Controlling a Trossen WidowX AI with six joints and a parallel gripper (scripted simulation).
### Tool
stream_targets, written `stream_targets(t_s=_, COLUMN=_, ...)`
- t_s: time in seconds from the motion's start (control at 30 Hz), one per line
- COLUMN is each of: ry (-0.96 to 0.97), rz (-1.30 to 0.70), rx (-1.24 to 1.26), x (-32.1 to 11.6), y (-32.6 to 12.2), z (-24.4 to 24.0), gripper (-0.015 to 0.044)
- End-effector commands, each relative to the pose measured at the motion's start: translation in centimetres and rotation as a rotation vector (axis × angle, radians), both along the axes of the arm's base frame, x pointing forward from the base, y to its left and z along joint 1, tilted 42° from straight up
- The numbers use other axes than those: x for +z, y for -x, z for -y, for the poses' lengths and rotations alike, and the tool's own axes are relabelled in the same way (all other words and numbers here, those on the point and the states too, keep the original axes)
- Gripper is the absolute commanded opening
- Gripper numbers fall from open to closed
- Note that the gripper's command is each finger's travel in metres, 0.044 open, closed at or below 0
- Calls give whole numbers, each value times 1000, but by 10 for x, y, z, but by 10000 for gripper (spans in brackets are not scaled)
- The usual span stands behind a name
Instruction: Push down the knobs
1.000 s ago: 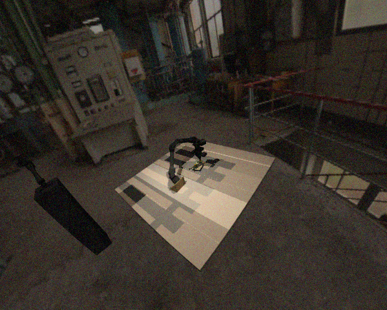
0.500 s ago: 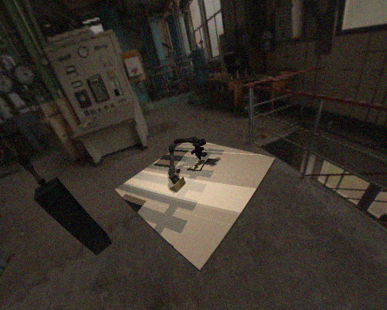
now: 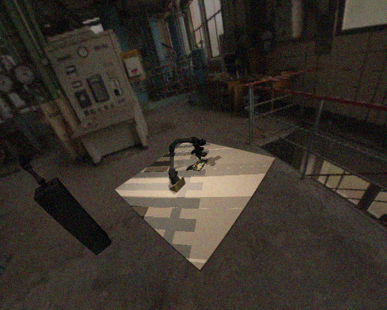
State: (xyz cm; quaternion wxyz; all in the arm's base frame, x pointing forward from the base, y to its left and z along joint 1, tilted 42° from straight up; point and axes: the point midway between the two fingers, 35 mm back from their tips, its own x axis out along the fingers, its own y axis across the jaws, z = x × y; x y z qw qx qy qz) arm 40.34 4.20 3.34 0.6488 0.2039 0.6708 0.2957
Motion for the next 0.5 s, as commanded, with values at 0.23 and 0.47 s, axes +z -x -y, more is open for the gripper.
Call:
stream_targets(t_s=0.23, ry=-1, rz=-3, rx=10, x=-5, y=1, z=-8, gripper=0)
stream_targets(t_s=0.47, ry=-1, rz=-3, rx=10, x=-5, y=1, z=-8, gripper=0)
